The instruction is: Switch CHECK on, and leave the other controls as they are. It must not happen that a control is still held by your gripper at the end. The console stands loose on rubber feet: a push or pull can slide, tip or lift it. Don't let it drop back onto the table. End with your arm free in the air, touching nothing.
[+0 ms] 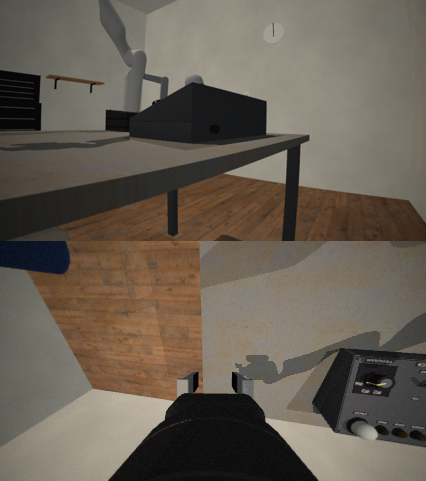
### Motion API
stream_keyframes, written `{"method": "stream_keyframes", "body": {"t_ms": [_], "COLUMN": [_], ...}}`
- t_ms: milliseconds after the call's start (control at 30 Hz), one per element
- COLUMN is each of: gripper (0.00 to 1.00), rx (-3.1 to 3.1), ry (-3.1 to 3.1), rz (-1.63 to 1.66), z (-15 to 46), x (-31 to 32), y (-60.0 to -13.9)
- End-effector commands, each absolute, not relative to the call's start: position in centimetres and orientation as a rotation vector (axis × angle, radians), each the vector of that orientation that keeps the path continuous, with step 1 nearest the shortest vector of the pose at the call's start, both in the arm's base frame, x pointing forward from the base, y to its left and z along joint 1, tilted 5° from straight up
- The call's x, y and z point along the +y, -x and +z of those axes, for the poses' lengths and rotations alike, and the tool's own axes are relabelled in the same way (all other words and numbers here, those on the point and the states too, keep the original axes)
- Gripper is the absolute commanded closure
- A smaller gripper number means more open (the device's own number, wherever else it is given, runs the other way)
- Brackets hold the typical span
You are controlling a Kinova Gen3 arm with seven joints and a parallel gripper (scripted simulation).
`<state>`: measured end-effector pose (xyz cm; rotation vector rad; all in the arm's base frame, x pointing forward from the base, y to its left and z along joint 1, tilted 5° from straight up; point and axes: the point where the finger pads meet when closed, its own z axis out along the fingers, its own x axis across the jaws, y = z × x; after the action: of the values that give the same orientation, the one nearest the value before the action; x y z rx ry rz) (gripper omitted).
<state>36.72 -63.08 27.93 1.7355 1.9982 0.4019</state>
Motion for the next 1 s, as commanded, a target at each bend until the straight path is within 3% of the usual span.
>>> {"method": "stream_keyframes", "body": {"t_ms": [0, 700, 967], "gripper": [0.0, 0.0, 0.0], "rx": [1.997, 2.002, 2.081], "ry": [-1.733, -1.729, -1.661], "rz": [0.4, 0.399, 0.385], "z": [28.1, 28.1, 27.7], "x": [-63.1, -63.0, -60.8], "y": [-36.7, -36.9, -38.9]}}
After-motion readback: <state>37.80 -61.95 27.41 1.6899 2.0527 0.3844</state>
